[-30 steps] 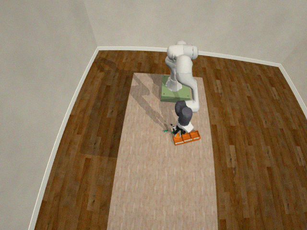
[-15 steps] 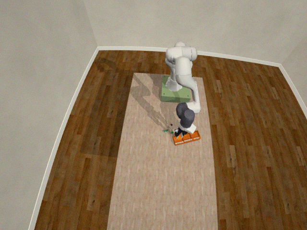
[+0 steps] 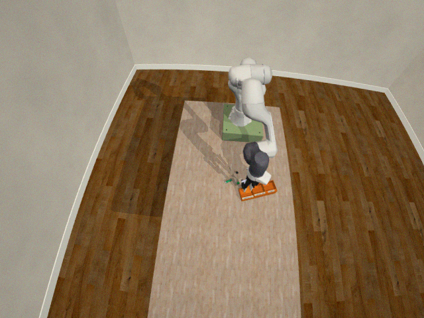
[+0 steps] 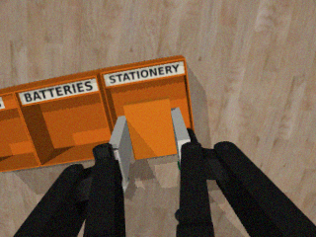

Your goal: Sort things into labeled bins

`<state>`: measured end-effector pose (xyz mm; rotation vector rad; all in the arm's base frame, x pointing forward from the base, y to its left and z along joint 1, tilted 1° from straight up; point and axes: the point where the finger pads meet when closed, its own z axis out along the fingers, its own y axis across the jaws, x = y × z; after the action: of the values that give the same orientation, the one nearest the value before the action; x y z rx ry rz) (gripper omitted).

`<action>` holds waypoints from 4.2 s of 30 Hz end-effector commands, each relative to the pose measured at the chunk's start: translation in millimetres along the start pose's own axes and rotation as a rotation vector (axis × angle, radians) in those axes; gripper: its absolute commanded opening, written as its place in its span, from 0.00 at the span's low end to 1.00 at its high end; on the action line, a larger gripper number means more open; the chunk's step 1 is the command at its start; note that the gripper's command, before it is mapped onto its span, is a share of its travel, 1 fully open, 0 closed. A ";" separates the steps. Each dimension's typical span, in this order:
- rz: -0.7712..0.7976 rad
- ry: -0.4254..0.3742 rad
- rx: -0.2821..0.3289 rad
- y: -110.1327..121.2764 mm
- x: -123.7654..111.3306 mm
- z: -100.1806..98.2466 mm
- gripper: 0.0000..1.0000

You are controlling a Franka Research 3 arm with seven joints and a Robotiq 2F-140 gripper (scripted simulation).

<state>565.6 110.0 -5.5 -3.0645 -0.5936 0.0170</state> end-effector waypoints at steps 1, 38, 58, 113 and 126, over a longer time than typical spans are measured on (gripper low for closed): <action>-0.015 -0.001 -0.001 0.4 0.2 3.9 0.21; -0.015 -0.001 -0.001 0.8 3.0 51.3 0.21; -0.015 -0.001 -0.001 0.6 2.5 51.3 0.28; -0.015 -0.001 -0.001 0.6 2.5 -0.1 0.28; -0.015 -0.001 -0.001 0.6 2.5 -0.1 0.28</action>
<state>570.1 110.4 -4.5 -3.0634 -0.6113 0.0123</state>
